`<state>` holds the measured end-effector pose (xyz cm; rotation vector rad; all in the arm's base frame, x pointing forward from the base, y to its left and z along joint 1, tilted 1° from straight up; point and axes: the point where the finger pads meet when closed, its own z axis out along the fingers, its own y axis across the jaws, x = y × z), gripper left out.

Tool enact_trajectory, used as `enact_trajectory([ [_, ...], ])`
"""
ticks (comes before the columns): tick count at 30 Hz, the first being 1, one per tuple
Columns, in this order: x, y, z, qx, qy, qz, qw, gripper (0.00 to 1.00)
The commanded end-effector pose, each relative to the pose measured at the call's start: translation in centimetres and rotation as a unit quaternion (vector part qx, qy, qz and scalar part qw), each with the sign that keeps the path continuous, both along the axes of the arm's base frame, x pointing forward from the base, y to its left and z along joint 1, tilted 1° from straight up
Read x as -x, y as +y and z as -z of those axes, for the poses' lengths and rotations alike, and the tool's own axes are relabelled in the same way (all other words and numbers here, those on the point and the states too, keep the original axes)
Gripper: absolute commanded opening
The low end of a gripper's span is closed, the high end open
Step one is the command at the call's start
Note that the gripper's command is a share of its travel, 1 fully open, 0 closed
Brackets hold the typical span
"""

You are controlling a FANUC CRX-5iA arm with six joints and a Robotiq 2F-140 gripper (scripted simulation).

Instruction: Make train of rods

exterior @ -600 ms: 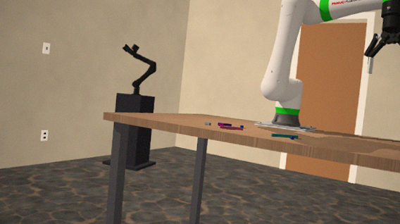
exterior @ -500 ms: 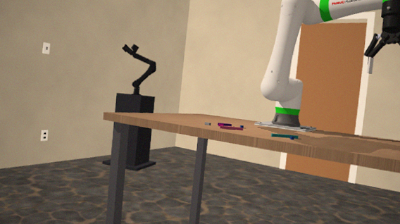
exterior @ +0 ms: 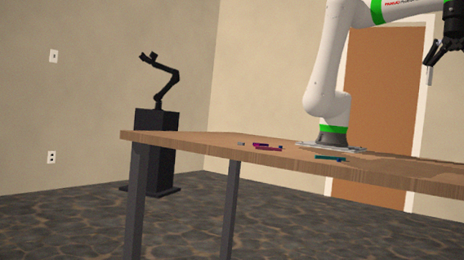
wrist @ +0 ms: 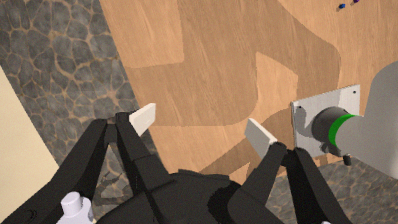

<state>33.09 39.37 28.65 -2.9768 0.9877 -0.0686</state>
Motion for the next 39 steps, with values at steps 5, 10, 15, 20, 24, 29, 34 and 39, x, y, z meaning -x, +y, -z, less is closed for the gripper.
enact_trajectory([
  [5, -0.9, -0.8, 0.3, 0.001, 0.0, -0.01, 1.0, 1.0],
  [10, -4.3, -4.1, 1.7, 0.003, 0.003, -0.049, 0.999, 1.0],
  [15, -6.2, -6.4, 2.6, 0.005, 0.004, -0.074, 0.997, 1.0],
  [20, -8.8, -9.9, 3.9, 0.006, 0.006, -0.109, 0.994, 1.0],
  [24, -10.4, -12.6, 4.8, 0.007, 0.008, -0.135, 0.991, 1.0],
  [29, -12.2, -16.1, 6.0, 0.009, 0.01, -0.167, 0.986, 1.0],
  [34, -13.7, -19.7, 7.2, 0.009, 0.012, -0.199, 0.98, 1.0],
  [39, -14.8, -23.2, 8.3, 0.01, 0.013, -0.228, 0.974, 1.0],
])
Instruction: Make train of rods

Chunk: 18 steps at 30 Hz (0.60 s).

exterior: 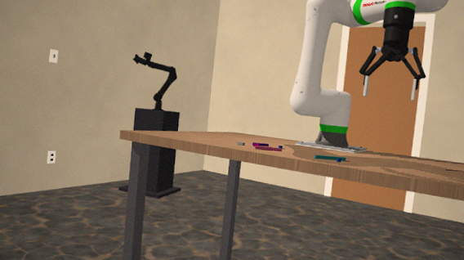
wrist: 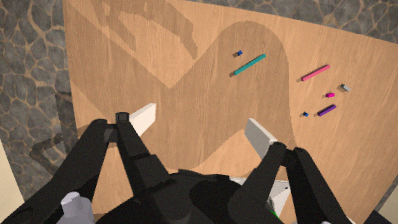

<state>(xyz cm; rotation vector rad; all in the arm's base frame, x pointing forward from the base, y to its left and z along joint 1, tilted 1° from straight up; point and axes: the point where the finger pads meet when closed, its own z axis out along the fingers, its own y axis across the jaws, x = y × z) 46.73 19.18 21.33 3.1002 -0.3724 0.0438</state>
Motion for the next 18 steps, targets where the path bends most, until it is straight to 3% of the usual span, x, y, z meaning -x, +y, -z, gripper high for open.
enact_trajectory([
  [1, -1.4, -3.8, 1.2, -0.003, 0.003, -0.035, 0.999, 1.0],
  [9, -2.5, -10.0, 3.1, -0.003, 0.006, -0.087, 0.996, 1.0],
  [11, -2.5, -10.0, 3.1, -0.003, 0.006, -0.087, 0.996, 1.0],
  [12, -2.7, -12.3, 3.8, -0.003, 0.007, -0.106, 0.994, 1.0],
  [18, -2.7, -16.7, 5.1, -0.003, 0.008, -0.142, 0.99, 1.0],
])
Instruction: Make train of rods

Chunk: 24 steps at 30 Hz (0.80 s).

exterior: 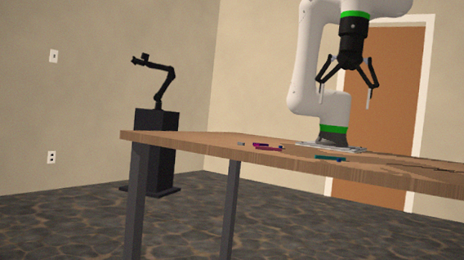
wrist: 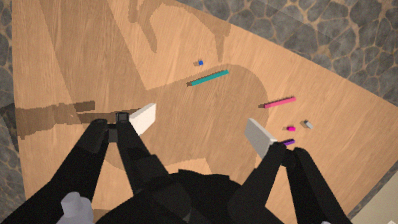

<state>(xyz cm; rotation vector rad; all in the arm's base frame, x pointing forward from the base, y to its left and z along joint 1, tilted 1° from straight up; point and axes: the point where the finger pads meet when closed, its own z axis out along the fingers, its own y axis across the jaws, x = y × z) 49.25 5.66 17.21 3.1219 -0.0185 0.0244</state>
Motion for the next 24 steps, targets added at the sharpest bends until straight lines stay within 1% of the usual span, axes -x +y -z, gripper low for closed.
enact_trajectory([
  [1, -0.2, -4.0, 1.2, -0.004, 0.002, -0.035, 0.999, 1.0],
  [3, -0.2, -4.6, 1.4, -0.004, 0.002, -0.041, 0.999, 1.0],
  [4, 0.0, -6.3, 1.9, -0.005, 0.002, -0.055, 0.998, 1.0],
  [8, 0.4, -9.3, 2.8, -0.005, 0.003, -0.079, 0.997, 1.0],
  [10, 0.4, -9.3, 2.8, -0.005, 0.003, -0.079, 0.997, 1.0],
  [11, 0.9, -11.6, 3.5, -0.005, 0.004, -0.098, 0.995, 1.0],
  [13, 1.2, -12.7, 3.8, -0.005, 0.004, -0.108, 0.994, 1.0],
  [14, 1.2, -12.7, 3.8, -0.005, 0.004, -0.108, 0.994, 1.0],
  [15, 1.6, -14.3, 4.3, -0.006, 0.004, -0.121, 0.993, 1.0],
  [24, 4.2, -20.8, 6.4, -0.007, 0.005, -0.178, 0.984, 1.0],
])
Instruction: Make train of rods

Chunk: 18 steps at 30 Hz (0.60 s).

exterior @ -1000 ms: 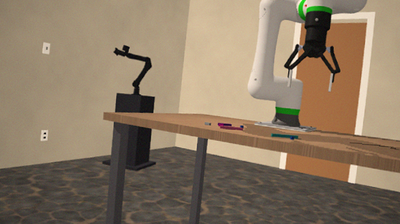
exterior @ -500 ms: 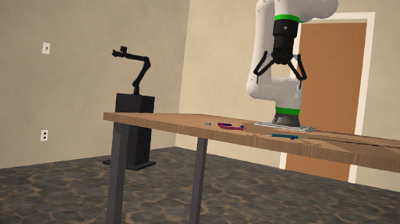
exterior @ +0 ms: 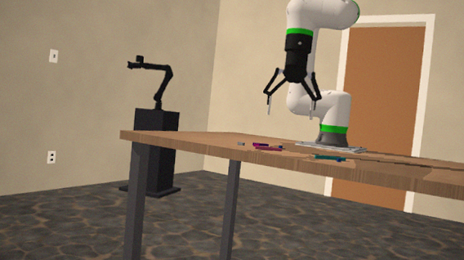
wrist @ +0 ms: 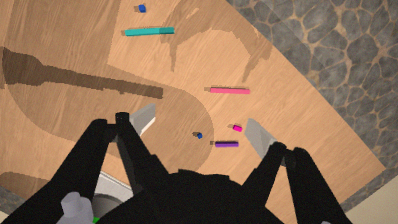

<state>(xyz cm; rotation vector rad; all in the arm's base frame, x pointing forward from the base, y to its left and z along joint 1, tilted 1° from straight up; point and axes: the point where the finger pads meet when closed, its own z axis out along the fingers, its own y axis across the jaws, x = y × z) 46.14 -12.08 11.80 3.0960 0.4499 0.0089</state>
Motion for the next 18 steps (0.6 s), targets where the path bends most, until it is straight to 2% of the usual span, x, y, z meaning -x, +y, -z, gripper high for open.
enact_trajectory([
  [1, 1.4, -3.7, 1.2, -0.005, -0.001, -0.036, 0.999, 1.0],
  [3, 1.4, -3.7, 1.2, -0.005, -0.001, -0.036, 0.999, 1.0],
  [5, 2.8, -6.3, 2.0, -0.006, -0.001, -0.06, 0.998, 1.0],
  [8, 3.4, -7.2, 2.3, -0.006, -0.001, -0.069, 0.998, 1.0],
  [10, 4.8, -9.3, 3.1, -0.006, -0.001, -0.09, 0.996, 1.0],
  [12, 5.1, -9.8, 3.3, -0.006, -0.001, -0.095, 0.995, 1.0],
  [14, 6.6, -11.6, 4.0, -0.006, -0.001, -0.115, 0.993, 1.0],
  [18, 7.7, -12.9, 4.5, -0.007, -0.001, -0.129, 0.992, 1.0],
])
